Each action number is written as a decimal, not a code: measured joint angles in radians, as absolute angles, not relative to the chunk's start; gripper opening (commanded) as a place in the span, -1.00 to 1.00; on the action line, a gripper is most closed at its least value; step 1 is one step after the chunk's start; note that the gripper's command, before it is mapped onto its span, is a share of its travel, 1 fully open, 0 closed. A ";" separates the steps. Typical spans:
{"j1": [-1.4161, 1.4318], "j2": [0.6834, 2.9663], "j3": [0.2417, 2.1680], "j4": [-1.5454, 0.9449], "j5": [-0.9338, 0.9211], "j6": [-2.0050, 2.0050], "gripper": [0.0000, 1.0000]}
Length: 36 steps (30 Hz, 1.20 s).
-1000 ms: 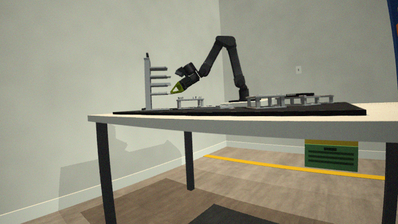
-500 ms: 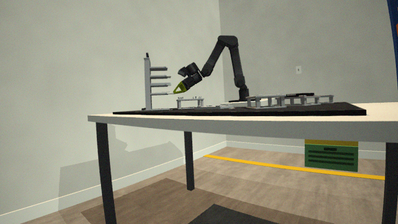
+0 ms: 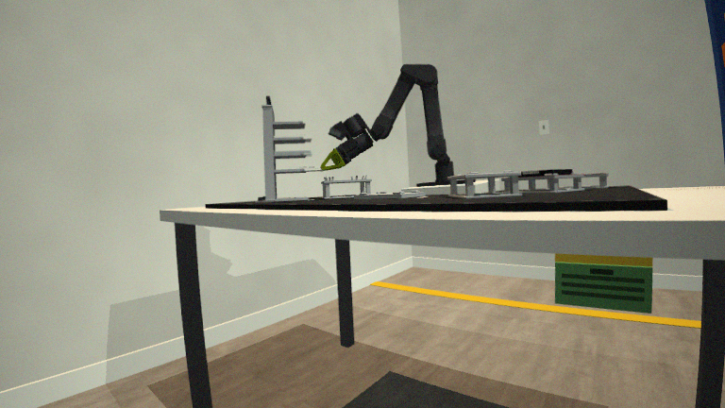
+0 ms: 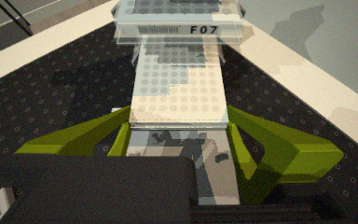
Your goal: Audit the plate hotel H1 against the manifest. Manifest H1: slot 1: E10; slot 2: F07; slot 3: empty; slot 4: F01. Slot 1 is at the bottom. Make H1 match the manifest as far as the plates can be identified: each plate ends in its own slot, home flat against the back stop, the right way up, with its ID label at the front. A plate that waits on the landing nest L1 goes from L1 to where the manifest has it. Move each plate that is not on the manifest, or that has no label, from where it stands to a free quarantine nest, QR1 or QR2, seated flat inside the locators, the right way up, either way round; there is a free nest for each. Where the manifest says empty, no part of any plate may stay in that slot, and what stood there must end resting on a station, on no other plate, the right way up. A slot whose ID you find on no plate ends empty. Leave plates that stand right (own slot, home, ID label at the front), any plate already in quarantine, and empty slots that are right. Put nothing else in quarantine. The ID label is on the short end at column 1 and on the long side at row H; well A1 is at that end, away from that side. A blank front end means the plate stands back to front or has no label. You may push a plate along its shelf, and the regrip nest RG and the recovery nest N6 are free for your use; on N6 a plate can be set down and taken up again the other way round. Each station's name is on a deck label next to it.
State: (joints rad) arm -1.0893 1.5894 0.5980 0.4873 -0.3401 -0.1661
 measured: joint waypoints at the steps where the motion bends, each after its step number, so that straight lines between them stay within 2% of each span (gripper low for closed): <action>1: -1.091 1.585 0.593 0.487 -0.342 -0.167 0.72; 36: -1.158 1.440 0.452 0.474 -0.398 -0.200 0.72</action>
State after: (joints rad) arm -1.1580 1.4403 0.4522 0.4740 -0.3981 -0.2001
